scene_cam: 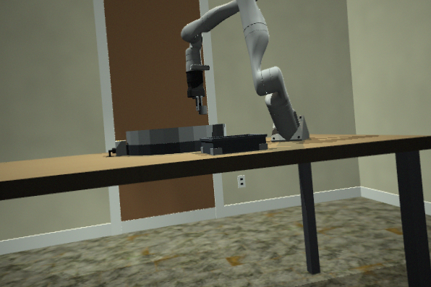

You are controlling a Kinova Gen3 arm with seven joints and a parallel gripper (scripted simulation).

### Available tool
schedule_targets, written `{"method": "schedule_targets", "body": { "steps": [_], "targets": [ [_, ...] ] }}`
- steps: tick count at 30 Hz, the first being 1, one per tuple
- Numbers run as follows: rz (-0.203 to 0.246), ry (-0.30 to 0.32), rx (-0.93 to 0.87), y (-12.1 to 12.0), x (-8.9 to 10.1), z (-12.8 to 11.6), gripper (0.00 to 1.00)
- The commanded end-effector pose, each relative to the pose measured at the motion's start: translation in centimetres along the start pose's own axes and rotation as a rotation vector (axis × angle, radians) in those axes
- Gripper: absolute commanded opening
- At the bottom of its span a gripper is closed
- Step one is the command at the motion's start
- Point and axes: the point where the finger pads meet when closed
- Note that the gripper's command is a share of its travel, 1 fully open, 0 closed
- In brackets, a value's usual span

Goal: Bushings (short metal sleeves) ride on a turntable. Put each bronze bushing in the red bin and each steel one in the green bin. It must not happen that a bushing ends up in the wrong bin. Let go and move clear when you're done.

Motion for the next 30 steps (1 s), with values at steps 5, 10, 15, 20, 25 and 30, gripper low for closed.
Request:
{"method": "schedule_targets", "body": {
  "steps": [5,10,15,20,25,30],
  "targets": [
    [0.005,-0.005,0.097,0.2,0.2,3.9,0.0],
    [0.005,-0.005,0.189,0.6,0.2,7.1,0.0],
    [0.006,-0.004,0.25,0.8,0.2,9.2,0.0],
    [0.006,-0.004,0.342,1.2,0.2,12.4,0.0],
    [0.006,-0.004,0.403,1.4,0.2,14.5,0.0],
    [0.006,-0.004,0.555,2.0,0.1,19.9,0.0]
  ]
}}
Point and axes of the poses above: the point where the finger pads meet when closed, its own x axis back along the fingers, its own y axis across the jaws, z = x × y, and after that the axes turned 11 degrees about -x, right-handed
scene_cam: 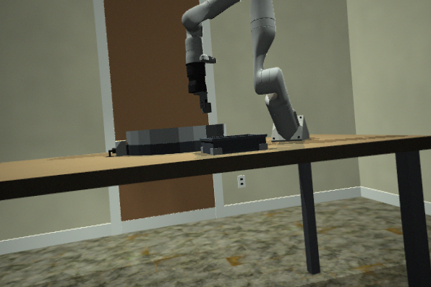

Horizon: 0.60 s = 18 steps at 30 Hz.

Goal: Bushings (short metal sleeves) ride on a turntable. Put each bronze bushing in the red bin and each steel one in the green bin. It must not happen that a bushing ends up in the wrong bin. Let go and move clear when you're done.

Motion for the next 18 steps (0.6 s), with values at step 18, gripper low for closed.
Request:
{"method": "schedule_targets", "body": {
  "steps": [18],
  "targets": [
    [0.014,-0.015,0.339,6.9,0.0,9.9,0.0]
  ]
}}
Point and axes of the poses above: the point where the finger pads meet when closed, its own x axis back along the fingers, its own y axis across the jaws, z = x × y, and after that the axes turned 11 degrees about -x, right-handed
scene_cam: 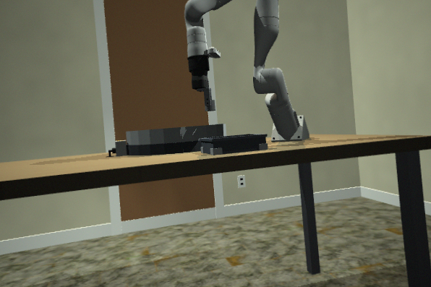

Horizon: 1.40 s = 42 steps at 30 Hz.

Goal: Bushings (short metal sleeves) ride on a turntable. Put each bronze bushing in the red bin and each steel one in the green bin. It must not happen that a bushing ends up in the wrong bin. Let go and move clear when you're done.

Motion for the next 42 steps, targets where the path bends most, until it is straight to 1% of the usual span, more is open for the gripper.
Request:
{"method": "schedule_targets", "body": {
  "steps": [1,5,10,13,18,36,37,39,42],
  "targets": [
    [0.011,-0.013,0.038,1.0,0.1,0.7,0.0],
    [0.011,-0.013,0.038,1.0,0.1,0.7,0.0],
    [0.012,-0.012,0.191,5.4,0.0,3.9,0.0],
    [0.012,-0.012,0.191,5.4,0.0,3.9,0.0],
    [0.013,-0.011,0.344,9.7,-0.1,7.1,0.0],
    [0.011,-0.011,0.344,9.7,0.0,7.1,0.0],
    [0.011,-0.011,0.344,9.7,-0.5,7.1,0.0],
    [0.011,-0.011,0.344,9.7,-0.5,7.1,0.0],
    [0.011,-0.011,0.344,9.7,-1.9,7.0,0.0]
  ]
}}
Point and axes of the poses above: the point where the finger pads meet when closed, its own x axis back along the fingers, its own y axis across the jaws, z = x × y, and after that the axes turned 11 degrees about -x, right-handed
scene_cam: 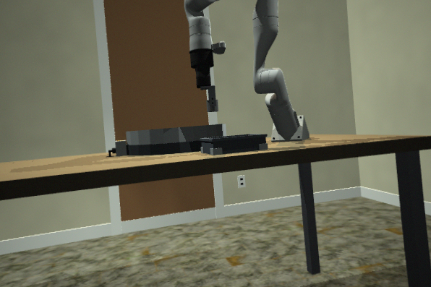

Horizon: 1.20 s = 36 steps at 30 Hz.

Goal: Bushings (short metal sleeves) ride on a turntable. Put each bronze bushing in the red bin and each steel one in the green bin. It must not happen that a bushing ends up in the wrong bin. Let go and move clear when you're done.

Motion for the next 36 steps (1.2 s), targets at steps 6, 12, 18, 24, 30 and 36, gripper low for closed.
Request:
{"method": "schedule_targets", "body": {
  "steps": [6,12,18,24,30,36],
  "targets": [
    [0.008,0.01,0.001,-0.2,-2.2,0.3,0.0],
    [0.008,0.01,0.001,-0.2,-3.6,0.3,0.0],
    [0.008,0.01,0.001,-0.2,-5.4,0.3,0.0],
    [0.008,0.01,0.001,-0.2,-6.8,0.3,0.0],
    [0.008,0.01,0.001,-0.2,-8.2,0.4,0.0],
    [0.008,0.01,0.001,-0.2,-8.2,0.4,0.0]
  ]
}}
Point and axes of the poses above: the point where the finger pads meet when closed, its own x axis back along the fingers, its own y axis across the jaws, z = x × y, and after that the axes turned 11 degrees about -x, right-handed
